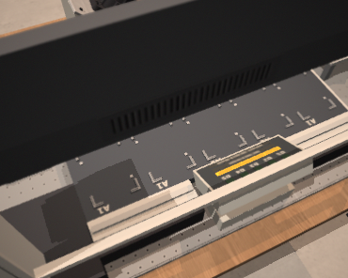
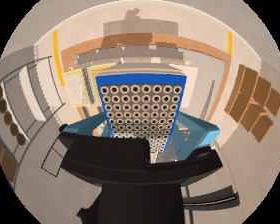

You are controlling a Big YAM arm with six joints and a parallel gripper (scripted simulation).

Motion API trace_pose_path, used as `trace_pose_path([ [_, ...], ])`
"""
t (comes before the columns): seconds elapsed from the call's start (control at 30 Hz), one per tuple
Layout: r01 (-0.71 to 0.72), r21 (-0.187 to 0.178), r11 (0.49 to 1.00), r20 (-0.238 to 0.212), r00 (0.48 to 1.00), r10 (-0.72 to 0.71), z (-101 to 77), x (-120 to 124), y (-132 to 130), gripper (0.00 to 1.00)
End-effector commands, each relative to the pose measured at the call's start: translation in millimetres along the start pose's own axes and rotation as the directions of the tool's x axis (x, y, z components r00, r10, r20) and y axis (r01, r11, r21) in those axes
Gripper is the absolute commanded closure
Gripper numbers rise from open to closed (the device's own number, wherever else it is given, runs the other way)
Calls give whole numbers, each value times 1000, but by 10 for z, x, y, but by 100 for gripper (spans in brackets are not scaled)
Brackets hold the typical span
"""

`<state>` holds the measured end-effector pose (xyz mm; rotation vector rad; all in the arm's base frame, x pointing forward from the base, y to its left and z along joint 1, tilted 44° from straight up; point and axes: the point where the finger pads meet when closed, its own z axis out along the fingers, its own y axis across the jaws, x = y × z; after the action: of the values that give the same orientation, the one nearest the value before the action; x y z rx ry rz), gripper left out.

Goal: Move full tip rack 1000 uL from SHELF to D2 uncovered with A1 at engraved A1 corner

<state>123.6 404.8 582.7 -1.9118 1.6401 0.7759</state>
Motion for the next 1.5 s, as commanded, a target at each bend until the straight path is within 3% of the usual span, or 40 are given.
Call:
trace_pose_path([
  [0.0, 17, 27, 999, 34, 999, -18, -247, -99, -36, 100],
  [0.2, 21, 32, 999, 41, 999, -22, -346, -95, -11, 100],
  [0.23, 7, -1, 1000, -3, 1000, -7, -141, 23, 14, 100],
  [0.27, 6, -1, 1000, -3, 1000, -6, -134, 23, 15, 100],
  [0.3, 17, 21, 1000, 36, 999, -18, -287, -68, 38, 100],
  [0.5, 17, 21, 1000, 36, 999, -18, -287, -68, 38, 100],
  [0.7, 22, 31, 999, 38, 999, -23, -302, 290, 25, 100],
  [0.77, 22, 31, 999, 38, 999, -23, -302, 290, 25, 100],
  [1.47, 22, 30, 999, 26, 999, -23, -236, 1240, 18, 100],
])
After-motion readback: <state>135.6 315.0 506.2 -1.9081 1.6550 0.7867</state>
